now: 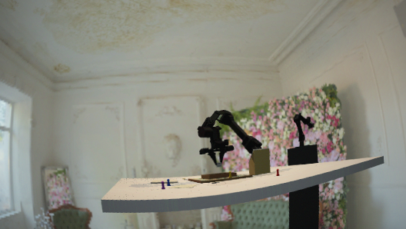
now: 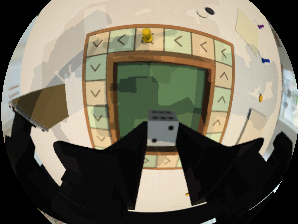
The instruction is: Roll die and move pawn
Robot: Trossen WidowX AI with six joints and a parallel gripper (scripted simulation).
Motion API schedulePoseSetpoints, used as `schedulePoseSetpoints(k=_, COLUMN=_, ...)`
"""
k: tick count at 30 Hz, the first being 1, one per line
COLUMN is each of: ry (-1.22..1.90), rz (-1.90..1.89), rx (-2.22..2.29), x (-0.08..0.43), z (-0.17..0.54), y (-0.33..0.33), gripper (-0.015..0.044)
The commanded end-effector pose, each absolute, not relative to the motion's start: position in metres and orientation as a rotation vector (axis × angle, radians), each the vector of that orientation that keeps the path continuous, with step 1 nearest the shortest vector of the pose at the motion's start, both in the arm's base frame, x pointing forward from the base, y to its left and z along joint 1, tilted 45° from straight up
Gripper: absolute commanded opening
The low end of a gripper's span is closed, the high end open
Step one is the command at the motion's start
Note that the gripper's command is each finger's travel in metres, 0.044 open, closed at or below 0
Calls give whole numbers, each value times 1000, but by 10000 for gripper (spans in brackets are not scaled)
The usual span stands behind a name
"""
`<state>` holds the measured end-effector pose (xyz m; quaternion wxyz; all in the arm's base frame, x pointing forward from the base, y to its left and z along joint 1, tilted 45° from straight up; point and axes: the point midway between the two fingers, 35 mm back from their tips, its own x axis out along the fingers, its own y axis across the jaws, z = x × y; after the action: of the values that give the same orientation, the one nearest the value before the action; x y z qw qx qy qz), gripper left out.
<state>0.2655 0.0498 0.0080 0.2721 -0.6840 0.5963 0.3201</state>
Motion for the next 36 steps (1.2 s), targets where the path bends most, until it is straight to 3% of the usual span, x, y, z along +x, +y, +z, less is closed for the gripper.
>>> schedulePoseSetpoints(k=1, ry=1578, rz=955, rx=-1743, x=263, z=6, y=47, gripper=0)
schedulePoseSetpoints(k=23, ry=1064, rz=1351, rx=-1278, x=257, z=-3, y=41, gripper=0)
schedulePoseSetpoints(k=31, ry=1056, rz=1352, rx=-1276, x=269, z=52, y=56, gripper=0)
schedulePoseSetpoints(k=36, ry=1056, rz=1352, rx=-1276, x=266, z=51, y=55, gripper=0)
